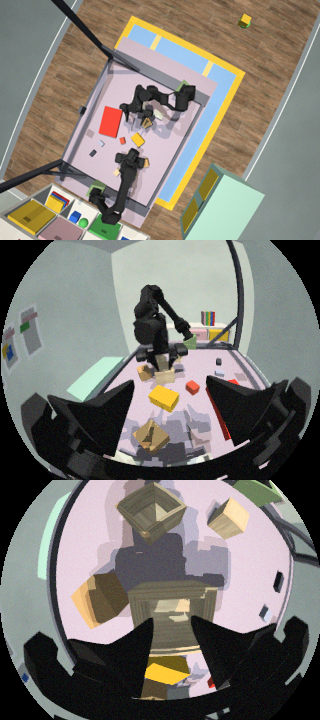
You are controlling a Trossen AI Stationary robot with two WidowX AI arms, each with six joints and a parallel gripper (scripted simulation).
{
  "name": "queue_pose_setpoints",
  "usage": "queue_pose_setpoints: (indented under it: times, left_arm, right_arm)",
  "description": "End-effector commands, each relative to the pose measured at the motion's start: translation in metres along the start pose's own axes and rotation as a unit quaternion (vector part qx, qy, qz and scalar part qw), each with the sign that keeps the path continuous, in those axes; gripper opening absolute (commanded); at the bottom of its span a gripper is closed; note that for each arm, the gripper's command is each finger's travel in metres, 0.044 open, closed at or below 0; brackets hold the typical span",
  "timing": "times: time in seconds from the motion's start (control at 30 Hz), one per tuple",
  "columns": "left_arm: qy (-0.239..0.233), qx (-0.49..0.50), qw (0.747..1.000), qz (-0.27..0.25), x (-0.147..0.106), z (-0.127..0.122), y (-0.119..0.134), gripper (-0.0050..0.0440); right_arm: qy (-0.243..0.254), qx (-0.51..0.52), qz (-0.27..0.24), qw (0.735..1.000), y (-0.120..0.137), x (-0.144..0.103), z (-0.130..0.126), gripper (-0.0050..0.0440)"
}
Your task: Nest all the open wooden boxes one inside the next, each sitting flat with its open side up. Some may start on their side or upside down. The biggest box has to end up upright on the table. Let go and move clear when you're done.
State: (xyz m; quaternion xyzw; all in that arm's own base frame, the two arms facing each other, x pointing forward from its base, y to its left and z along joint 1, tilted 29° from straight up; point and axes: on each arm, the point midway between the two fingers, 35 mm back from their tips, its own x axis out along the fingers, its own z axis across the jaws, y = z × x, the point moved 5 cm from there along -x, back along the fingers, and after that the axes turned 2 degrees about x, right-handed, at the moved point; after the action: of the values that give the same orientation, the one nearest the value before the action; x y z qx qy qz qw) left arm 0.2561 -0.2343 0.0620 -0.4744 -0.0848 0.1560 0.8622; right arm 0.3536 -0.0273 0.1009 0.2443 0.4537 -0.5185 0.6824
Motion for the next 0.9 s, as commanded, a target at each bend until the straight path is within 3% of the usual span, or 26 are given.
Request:
queue_pose_setpoints:
  times: [0.0, 0.23, 0.33, 0.87]
  left_arm:
    - [-0.001, -0.006, 1.0, -0.002, -0.0005, -0.0004, -0.0034, 0.04]
    - [-0.001, -0.006, 1.0, -0.002, -0.0005, -0.0004, -0.0034, 0.04]
    - [-0.001, -0.006, 1.0, -0.002, -0.0005, -0.0004, -0.0034, 0.04]
    - [-0.001, -0.006, 1.0, -0.002, -0.0005, -0.0004, -0.0034, 0.04]
  right_arm:
    - [-0.005, 0.001, 0.011, 1.0, 0.0012, -0.0047, 0.003, 0.0285]
    - [-0.004, 0.0, 0.009, 1.0, 0.0, -0.0037, 0.0019, 0.0285]
    - [-0.004, 0.004, 0.011, 1.0, 0.0008, -0.0049, 0.003, 0.0213]
    - [-0.004, 0.006, 0.011, 1.0, 0.001, -0.0053, 0.0034, 0.0119]
